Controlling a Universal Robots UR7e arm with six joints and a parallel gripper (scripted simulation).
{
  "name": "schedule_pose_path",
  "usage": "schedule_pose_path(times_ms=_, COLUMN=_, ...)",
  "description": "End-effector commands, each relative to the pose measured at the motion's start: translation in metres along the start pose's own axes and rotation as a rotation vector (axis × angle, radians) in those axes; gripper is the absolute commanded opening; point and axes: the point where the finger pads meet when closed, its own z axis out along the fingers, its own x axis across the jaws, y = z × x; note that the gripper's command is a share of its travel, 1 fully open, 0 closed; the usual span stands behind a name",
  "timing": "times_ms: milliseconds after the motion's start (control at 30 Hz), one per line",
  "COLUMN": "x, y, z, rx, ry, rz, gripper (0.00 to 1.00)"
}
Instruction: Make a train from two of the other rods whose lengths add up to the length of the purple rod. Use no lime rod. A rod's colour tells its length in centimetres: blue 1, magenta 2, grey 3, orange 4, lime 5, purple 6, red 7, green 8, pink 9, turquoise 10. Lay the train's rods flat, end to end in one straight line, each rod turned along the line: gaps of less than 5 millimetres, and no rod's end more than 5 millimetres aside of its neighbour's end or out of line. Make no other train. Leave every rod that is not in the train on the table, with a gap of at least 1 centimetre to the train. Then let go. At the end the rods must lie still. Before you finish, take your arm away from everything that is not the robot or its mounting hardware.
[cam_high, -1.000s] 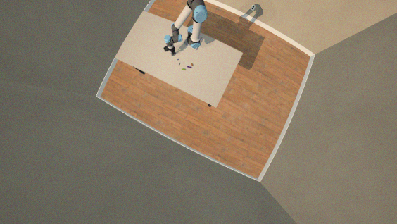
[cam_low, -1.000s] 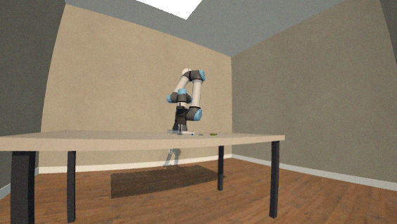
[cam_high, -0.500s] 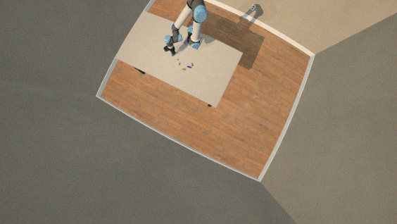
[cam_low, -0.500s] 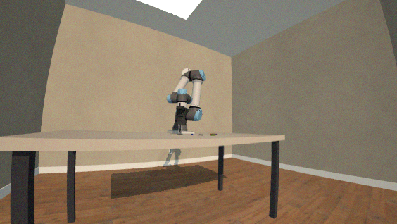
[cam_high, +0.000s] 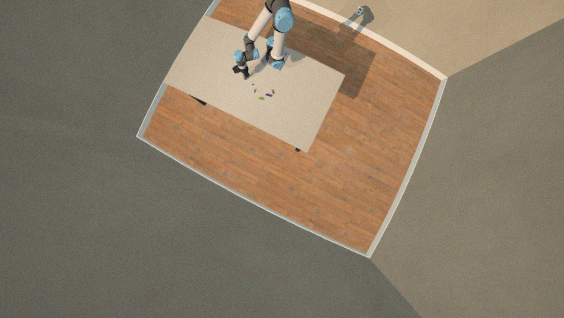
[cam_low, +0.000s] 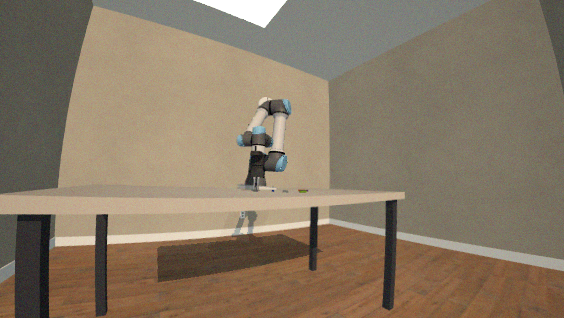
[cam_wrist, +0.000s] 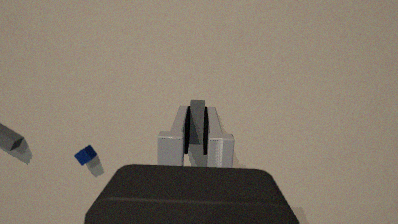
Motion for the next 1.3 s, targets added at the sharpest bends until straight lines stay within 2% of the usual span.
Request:
schedule_pose_path(times_ms=0, x=0.0001, y=-0.0004, z=0.0019, rx=0.001, ry=0.0, rz=0.0, gripper=0.24)
schedule_pose_path(times_ms=367, x=0.0001, y=-0.0004, z=0.0095, rx=0.001, ry=0.0, rz=0.0, gripper=0.24)
schedule_pose_path(times_ms=1267, x=0.0001, y=-0.0004, z=0.0097, rx=0.001, ry=0.0, rz=0.0, gripper=0.24)
